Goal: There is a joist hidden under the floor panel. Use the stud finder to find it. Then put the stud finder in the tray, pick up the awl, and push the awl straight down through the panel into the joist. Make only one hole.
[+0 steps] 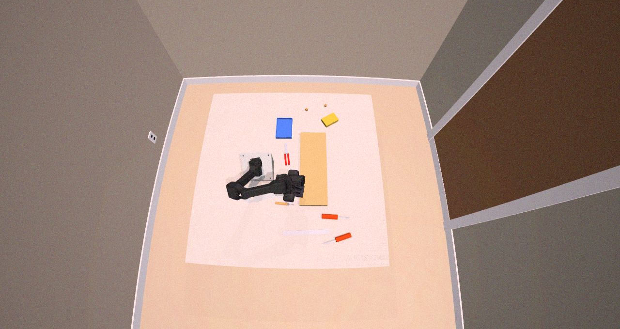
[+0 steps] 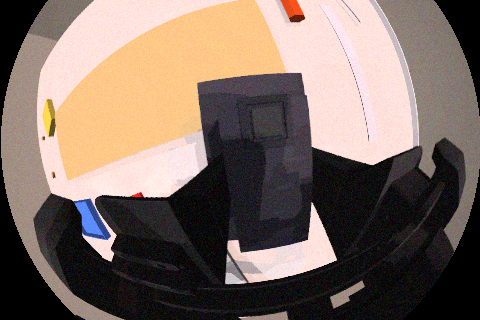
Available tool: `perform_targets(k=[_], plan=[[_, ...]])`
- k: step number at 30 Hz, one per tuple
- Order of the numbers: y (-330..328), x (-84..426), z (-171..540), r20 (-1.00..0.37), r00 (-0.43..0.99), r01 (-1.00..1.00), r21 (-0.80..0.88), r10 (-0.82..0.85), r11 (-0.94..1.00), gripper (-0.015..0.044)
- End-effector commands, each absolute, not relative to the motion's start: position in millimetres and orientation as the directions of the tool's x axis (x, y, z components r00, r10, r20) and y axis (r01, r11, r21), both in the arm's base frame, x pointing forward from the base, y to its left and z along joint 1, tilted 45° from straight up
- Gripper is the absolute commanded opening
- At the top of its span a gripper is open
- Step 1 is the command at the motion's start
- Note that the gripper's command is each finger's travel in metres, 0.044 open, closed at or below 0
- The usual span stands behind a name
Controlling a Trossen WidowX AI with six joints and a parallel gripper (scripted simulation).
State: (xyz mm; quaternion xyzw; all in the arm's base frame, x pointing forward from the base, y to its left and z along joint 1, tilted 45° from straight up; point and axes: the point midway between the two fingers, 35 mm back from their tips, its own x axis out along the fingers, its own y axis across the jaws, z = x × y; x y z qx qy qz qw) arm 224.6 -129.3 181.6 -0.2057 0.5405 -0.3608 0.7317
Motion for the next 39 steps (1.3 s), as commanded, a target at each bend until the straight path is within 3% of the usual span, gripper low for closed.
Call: perform_targets(k=[1,20,39], plan=[[-132.0,243.2,187.0,-0.649,0.164,0.281,-0.691,-0.743,0.666,0.0000],[-156.2,329.7,194.7,-0.668,0.180,0.165,-0.703,-0.722,0.691,0.0000],[-174.2,332.3,177.5,-0.669,0.180,0.162,-0.703,-0.721,0.693,0.0000]])
